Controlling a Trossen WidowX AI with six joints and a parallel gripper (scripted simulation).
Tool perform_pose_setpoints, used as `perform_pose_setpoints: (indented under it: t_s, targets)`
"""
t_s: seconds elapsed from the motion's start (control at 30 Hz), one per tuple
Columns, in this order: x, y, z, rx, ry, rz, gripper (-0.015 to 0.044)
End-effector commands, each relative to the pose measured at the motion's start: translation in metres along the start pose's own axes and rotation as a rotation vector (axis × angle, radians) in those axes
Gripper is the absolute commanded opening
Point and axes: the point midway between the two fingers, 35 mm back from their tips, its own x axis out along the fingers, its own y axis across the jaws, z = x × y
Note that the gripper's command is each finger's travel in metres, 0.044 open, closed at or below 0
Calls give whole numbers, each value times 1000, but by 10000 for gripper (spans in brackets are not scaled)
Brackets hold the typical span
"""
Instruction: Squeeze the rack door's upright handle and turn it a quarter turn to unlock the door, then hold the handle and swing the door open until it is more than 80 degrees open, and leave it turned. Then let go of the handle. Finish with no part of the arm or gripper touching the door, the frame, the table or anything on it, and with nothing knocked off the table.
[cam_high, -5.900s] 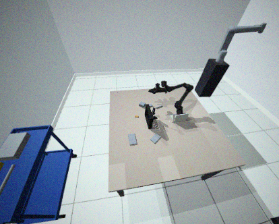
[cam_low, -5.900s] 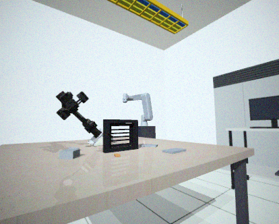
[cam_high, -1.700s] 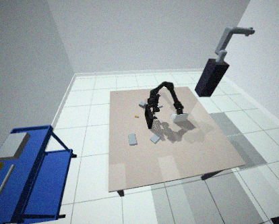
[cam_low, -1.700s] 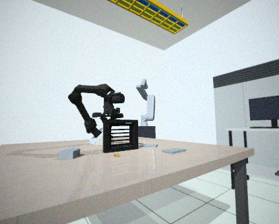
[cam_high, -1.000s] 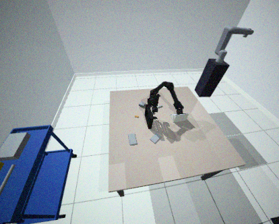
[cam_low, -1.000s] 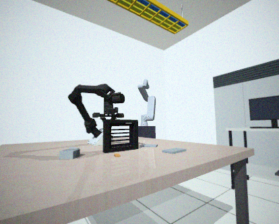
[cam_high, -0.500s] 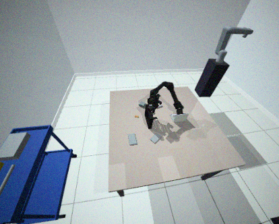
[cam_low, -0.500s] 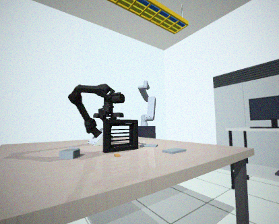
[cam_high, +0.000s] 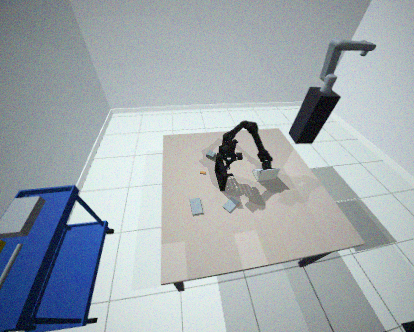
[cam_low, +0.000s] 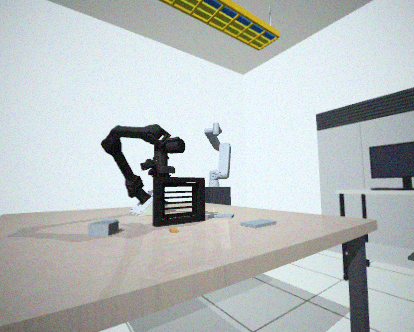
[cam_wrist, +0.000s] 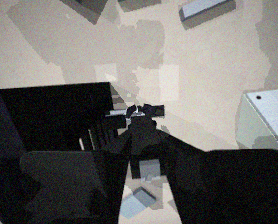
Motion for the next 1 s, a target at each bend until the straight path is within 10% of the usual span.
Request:
perform_pose_setpoints:
  t_s: [0.0,0.27,0.6,0.97]
  targets:
    - [0,0,0,186,1,0,18]
    - [0,0,0,218,1,0,18]
    - [0,0,0,218,1,0,280]
    - [0,0,0,-202,1,1,289]
